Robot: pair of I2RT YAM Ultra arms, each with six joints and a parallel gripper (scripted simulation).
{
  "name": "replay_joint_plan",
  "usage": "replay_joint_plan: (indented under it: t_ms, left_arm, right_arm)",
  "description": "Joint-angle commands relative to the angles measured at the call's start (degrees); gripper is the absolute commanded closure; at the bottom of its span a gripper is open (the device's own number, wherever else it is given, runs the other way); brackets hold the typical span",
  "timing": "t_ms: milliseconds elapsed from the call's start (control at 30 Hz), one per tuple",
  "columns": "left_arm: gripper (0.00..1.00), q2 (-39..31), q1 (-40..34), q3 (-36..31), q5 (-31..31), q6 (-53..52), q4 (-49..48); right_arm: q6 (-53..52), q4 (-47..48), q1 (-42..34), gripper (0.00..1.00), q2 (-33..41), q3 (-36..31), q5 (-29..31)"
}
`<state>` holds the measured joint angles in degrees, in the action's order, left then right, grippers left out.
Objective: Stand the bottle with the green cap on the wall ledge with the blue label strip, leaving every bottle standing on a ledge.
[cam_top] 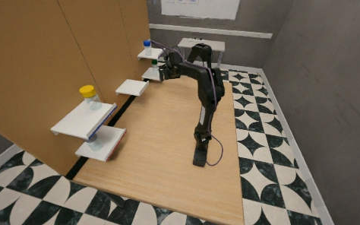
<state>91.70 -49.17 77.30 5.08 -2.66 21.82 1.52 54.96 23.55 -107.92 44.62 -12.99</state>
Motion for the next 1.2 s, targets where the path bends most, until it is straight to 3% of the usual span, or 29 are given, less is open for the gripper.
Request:
replay_joint_plan:
  t_ms: [0,67,133,300,500,1167]
  left_arm:
    - [0.00,4.48,-1.73,9.16,-1.73,-0.94,2.65]
    - [0.00,8.47,-2.90,13.99,-2.63,-1.30,4.15]
    - [0.00,8.47,-2.90,13.99,-2.63,-1.30,4.15]
    - [0.00,15.50,-4.47,25.93,-4.18,-1.94,7.64]
    - [0.00,20.51,-5.18,33.66,-4.94,-2.24,10.11]
    - [0.00,21.09,-4.95,34.99,-4.48,-1.82,10.07]
  right_arm:
    - [-0.50,2.14,-0.42,0.06,0.29,1.93,0.56]
    - [-0.48,2.16,-0.48,0.06,0.11,1.97,0.43]
    - [-0.48,2.16,-0.48,0.06,0.11,1.97,0.43]
    - [-0.48,1.57,-0.51,0.06,-0.15,2.06,0.45]
    - [-0.48,1.57,-0.51,0.06,-0.15,2.06,0.45]
    - [-0.54,-0.69,-0.79,0.06,-0.63,3.95,0.92]
